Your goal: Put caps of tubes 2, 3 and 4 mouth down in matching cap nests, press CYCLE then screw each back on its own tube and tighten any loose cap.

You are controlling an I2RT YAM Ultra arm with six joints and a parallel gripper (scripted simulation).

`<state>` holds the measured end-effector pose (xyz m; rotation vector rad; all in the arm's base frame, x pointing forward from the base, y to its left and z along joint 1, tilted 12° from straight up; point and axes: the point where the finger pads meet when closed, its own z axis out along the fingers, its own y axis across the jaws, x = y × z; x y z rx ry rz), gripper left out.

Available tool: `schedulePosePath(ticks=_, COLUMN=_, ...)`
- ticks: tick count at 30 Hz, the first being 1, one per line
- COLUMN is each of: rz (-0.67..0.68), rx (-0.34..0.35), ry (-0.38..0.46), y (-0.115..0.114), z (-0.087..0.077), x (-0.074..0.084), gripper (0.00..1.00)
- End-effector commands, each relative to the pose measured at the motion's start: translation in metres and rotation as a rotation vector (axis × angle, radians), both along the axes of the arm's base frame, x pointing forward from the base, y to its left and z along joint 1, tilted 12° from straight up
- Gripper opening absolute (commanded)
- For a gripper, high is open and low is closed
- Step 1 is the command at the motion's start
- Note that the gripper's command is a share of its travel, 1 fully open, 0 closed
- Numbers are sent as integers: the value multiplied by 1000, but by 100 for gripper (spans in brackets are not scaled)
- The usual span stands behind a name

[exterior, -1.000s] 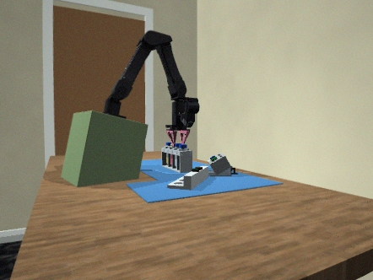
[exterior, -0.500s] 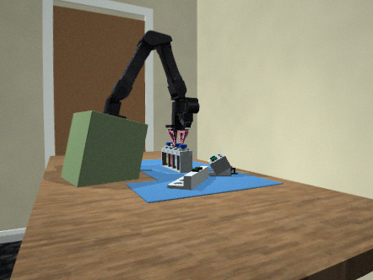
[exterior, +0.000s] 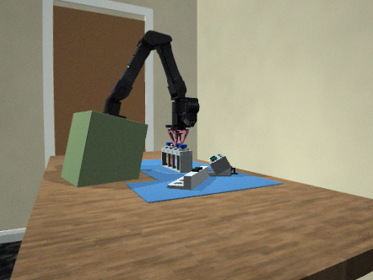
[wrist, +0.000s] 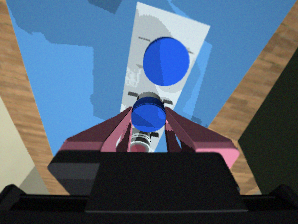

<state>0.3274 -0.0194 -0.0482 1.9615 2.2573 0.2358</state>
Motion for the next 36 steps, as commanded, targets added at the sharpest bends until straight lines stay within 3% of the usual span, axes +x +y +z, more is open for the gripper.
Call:
schedulePosePath(ticks=1, rz=205, rx=-47, ry=-15, y=0, z=3, x=2, gripper=0)
schedulePosePath(ticks=11, rz=693, rx=-154, ry=-27, y=0, z=3, x=2, gripper=0)
schedulePosePath(ticks=13, rz=693, rx=-154, ry=-27, y=0, z=3, x=2, gripper=0)
schedulePosePath(ticks=28, rz=1426, rx=-314, ry=-44, y=0, z=3, x=2, gripper=0)
schedulePosePath(ticks=30, rz=1426, rx=-314, ry=-44, y=0, z=3, x=2, gripper=0)
schedulePosePath(ticks=36, rz=1719, rx=-378, ry=-50, y=0, z=3, x=2, gripper=0)
